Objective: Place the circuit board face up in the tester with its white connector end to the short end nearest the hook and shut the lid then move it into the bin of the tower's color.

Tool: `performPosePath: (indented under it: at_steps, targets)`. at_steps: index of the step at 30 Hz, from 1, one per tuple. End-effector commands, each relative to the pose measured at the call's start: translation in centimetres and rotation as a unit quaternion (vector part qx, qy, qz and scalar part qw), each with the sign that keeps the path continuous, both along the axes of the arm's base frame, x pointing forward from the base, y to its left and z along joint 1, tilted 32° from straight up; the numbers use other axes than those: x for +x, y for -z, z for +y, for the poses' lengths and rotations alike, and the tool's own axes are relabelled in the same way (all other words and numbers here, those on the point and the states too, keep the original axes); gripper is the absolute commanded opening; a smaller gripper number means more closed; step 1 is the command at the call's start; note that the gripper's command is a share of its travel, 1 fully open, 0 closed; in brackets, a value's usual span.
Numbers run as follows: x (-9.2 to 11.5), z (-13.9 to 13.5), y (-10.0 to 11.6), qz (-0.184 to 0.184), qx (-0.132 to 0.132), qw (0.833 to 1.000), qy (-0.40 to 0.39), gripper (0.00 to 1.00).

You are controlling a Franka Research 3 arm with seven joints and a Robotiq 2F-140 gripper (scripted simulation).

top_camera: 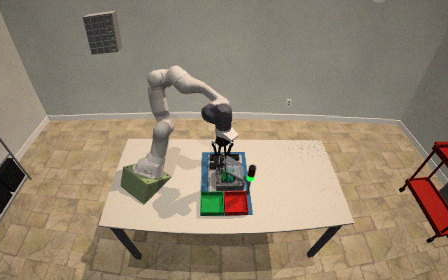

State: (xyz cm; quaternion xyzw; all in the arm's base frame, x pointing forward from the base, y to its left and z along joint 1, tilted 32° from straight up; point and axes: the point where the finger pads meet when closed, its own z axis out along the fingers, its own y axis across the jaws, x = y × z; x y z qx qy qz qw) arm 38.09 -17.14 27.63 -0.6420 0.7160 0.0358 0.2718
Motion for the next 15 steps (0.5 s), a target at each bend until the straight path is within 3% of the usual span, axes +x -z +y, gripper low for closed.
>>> performPosePath:
  at_steps: [1,15]
  targets:
    - [0.05,0.03,0.02,-0.002,0.0,1.0,0.002,0.16]
    - [0.01,0.11,0.2,-0.002,0.0,1.0,0.002,0.16]
